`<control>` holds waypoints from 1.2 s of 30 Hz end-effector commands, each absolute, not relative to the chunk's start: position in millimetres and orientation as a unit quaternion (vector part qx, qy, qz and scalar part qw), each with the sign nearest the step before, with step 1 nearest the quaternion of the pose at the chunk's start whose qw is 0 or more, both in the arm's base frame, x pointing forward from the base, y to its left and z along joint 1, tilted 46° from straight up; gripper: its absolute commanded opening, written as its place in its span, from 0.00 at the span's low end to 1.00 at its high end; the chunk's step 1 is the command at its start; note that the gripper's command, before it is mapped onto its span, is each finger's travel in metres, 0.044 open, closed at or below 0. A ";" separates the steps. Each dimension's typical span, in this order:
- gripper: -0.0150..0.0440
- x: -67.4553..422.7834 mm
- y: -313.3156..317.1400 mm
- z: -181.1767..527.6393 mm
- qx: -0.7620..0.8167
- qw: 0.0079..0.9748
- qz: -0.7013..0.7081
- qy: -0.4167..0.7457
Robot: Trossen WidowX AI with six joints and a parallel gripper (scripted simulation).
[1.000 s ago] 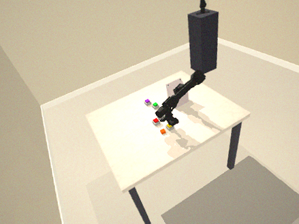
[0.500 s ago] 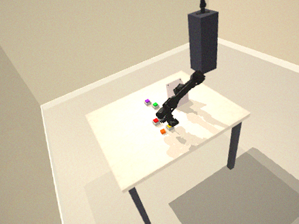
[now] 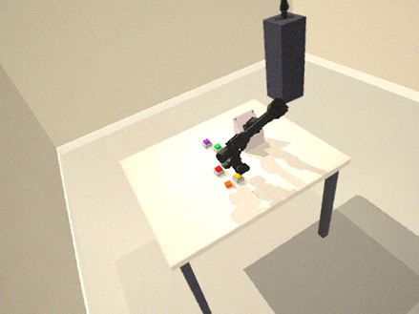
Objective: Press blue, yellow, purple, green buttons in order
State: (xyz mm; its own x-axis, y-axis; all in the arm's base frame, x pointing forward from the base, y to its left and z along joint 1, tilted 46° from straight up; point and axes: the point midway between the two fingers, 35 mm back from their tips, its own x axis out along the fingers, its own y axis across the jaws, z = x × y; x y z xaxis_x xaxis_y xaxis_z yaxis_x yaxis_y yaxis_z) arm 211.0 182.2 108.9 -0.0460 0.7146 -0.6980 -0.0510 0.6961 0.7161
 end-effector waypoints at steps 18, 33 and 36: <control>0.29 217.9 128.7 158.0 0.248 0.647 0.299 0.656; 0.29 292.3 -30.3 22.0 0.208 0.670 0.252 0.666; 0.29 286.6 -62.9 -8.8 0.212 0.665 0.255 0.669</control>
State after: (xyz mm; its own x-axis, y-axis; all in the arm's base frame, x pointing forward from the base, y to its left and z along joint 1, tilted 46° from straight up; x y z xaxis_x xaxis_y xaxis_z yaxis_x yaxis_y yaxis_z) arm 292.9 -23.5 28.5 -0.0114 0.6180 -0.7861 -0.0618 0.7842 0.6175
